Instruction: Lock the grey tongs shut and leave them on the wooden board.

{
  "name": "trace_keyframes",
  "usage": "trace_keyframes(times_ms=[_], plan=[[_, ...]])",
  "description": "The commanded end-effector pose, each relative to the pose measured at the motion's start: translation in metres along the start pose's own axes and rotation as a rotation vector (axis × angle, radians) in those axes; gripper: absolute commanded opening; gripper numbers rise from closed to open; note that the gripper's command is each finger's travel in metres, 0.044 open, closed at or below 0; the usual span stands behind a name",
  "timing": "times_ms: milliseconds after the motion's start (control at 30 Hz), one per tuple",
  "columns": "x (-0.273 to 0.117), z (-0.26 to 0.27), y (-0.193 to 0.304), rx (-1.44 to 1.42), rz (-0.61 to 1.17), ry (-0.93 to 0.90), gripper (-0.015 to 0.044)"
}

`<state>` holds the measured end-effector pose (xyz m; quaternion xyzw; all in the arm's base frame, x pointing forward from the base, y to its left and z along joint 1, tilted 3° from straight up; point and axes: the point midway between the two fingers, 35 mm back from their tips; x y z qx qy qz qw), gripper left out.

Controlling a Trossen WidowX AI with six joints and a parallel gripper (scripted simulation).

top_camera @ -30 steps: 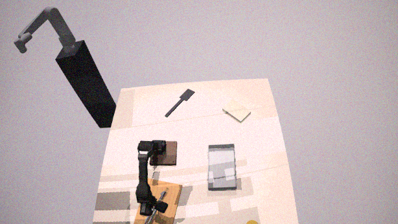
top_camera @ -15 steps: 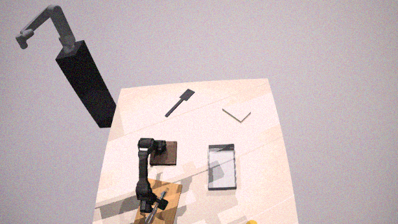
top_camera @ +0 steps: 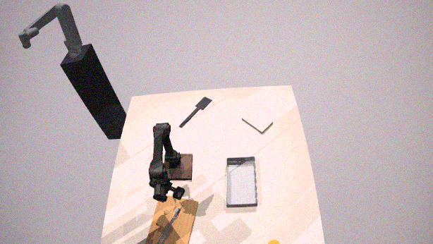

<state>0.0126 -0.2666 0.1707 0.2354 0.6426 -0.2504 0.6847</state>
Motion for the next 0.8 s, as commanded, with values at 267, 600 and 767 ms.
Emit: trace_keyframes(times_ms=[267,600,767], plan=[[-0.044,-0.003,0.004,0.001,0.002,0.002,0.0440],[-0.044,-0.003,0.004,0.001,0.002,0.002,0.0440],[-0.044,-0.003,0.004,0.001,0.002,0.002,0.0440]])
Point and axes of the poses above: the point midway between the two fingers, 35 mm back from their tips, its own x axis out along the fingers, its own z axis across the jaws, y = z × x, and after that the axes turned 14 degrees about x, right-handed
